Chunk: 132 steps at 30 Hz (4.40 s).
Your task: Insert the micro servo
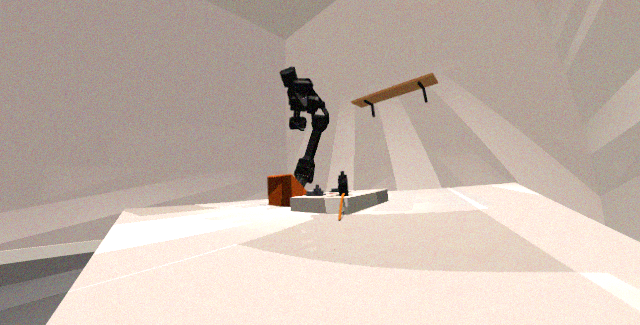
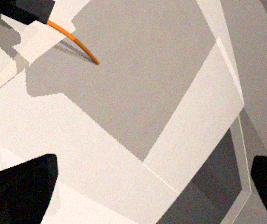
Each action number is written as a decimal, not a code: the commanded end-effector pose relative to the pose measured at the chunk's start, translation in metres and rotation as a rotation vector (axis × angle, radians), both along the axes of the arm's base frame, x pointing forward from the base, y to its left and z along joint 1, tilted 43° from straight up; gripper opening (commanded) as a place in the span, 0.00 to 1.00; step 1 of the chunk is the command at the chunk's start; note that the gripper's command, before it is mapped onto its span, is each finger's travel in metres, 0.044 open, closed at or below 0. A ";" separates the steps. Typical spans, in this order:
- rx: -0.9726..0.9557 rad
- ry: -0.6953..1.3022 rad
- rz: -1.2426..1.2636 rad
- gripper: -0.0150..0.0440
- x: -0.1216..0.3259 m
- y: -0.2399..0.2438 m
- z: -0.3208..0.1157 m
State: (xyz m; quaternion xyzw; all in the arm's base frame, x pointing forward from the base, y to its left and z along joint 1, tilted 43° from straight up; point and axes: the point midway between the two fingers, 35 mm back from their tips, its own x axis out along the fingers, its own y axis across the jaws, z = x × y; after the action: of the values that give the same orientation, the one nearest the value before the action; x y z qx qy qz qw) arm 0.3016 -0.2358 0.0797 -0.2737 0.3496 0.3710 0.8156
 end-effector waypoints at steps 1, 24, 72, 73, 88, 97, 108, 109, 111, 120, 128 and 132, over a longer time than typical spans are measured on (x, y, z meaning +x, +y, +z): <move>-0.028 -0.011 0.154 1.00 0.011 0.019 -0.007; -0.069 -0.131 0.919 1.00 0.041 0.122 -0.041; -0.034 -0.242 1.320 0.91 0.042 0.208 -0.090; -0.034 -0.242 1.320 0.87 0.042 0.208 -0.090; -0.034 -0.242 1.320 0.33 0.043 0.208 -0.089; -0.034 -0.240 1.320 0.25 0.042 0.190 -0.065; -0.034 -0.240 1.320 0.25 0.041 0.191 -0.064; -0.034 -0.240 1.320 0.25 0.041 0.191 -0.064; -0.034 -0.240 1.320 0.25 0.038 0.191 -0.064; -0.033 -0.238 1.320 0.25 0.009 0.184 -0.065; -0.032 -0.238 1.320 0.25 0.004 0.193 -0.056; -0.031 -0.238 1.320 0.25 -0.001 0.208 -0.042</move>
State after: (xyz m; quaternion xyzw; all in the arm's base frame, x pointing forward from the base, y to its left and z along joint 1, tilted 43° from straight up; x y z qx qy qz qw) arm 0.3037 -0.0399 0.0247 -0.4795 0.0223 0.7560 0.4449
